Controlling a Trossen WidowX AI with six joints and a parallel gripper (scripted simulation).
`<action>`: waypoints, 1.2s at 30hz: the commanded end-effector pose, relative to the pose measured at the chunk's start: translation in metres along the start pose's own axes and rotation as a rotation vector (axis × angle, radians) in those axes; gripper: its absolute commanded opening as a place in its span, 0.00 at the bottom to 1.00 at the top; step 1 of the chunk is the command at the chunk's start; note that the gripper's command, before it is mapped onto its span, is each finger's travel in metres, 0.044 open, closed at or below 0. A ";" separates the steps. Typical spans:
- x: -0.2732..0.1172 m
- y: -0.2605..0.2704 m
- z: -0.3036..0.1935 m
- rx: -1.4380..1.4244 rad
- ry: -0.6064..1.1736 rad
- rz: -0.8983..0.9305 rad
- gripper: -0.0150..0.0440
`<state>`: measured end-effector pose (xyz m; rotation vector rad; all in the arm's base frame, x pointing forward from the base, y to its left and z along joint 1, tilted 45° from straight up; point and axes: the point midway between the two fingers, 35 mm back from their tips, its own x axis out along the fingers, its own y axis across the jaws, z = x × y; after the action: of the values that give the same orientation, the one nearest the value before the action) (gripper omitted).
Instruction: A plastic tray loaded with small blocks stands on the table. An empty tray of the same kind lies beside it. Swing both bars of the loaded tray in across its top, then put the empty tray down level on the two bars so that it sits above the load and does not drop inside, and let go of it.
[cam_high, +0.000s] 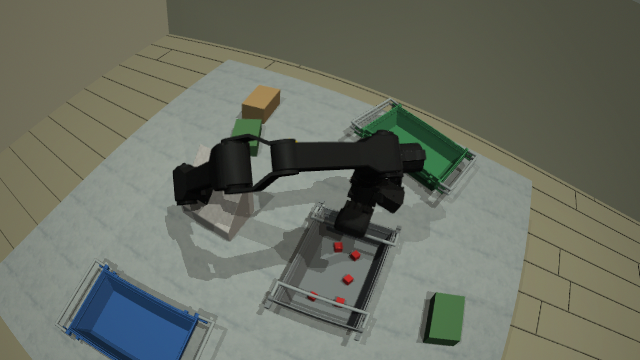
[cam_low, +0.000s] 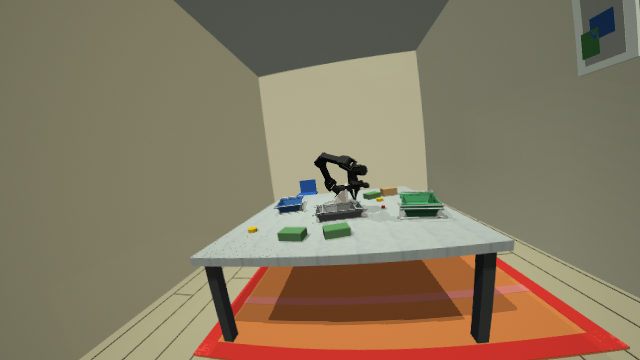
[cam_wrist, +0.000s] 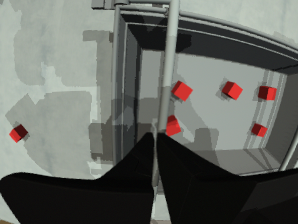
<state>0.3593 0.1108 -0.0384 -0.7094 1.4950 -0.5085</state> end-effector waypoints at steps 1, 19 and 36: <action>0.000 0.000 0.000 0.000 0.000 0.000 0.39; -0.045 -0.073 0.008 -0.065 0.028 0.072 1.00; 0.001 -0.329 -0.127 -0.025 -0.018 0.217 1.00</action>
<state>0.3058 -0.1128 0.1806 -0.5534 1.5600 -0.3190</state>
